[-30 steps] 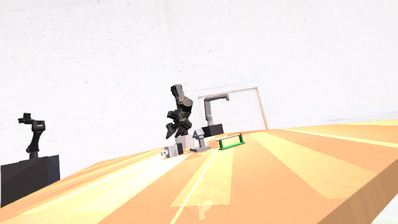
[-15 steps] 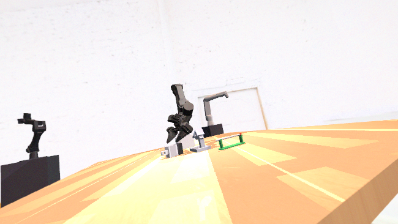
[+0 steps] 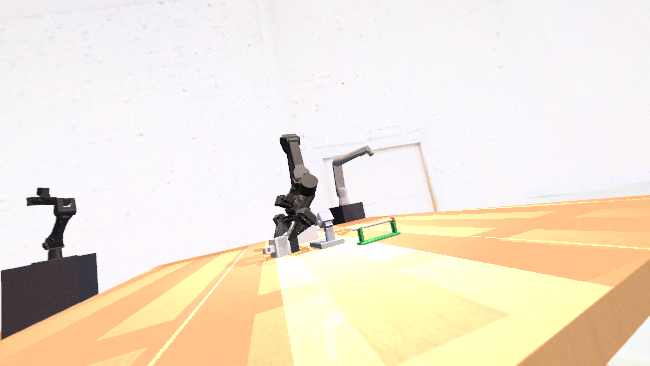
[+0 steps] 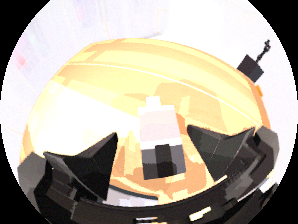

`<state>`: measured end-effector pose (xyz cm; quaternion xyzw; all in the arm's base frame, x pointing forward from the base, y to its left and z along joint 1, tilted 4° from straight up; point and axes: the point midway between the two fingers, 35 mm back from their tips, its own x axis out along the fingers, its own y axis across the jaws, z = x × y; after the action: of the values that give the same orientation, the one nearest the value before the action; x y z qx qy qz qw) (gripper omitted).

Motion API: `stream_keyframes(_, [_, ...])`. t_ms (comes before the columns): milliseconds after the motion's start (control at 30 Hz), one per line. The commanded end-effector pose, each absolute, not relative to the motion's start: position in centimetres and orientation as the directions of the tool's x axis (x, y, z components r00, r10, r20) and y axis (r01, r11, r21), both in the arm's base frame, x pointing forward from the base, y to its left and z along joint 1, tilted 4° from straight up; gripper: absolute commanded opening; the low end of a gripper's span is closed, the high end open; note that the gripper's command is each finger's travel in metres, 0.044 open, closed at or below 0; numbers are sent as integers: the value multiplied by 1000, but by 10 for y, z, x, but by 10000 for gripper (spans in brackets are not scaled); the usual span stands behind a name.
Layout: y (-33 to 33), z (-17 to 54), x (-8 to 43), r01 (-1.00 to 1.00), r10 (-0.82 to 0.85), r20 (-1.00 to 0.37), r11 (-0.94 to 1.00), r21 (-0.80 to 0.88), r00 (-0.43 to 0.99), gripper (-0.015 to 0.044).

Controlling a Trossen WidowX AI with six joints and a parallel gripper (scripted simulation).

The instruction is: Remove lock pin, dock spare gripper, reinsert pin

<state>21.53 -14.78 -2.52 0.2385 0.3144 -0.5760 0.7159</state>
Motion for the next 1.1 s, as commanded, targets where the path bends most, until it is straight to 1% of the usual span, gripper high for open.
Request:
stream_keyframes(0, [-147,-35,211,975,-673,-728,219,-31,128,440])
stream_keyframes(533, [-146,-50,208,975,-673,-728,219,-32,128,440])
stream_keyframes(833, [-146,-50,208,975,-673,-728,219,-32,128,204])
stream_keyframes(1067, [-146,-50,209,975,-673,-728,219,-32,128,157])
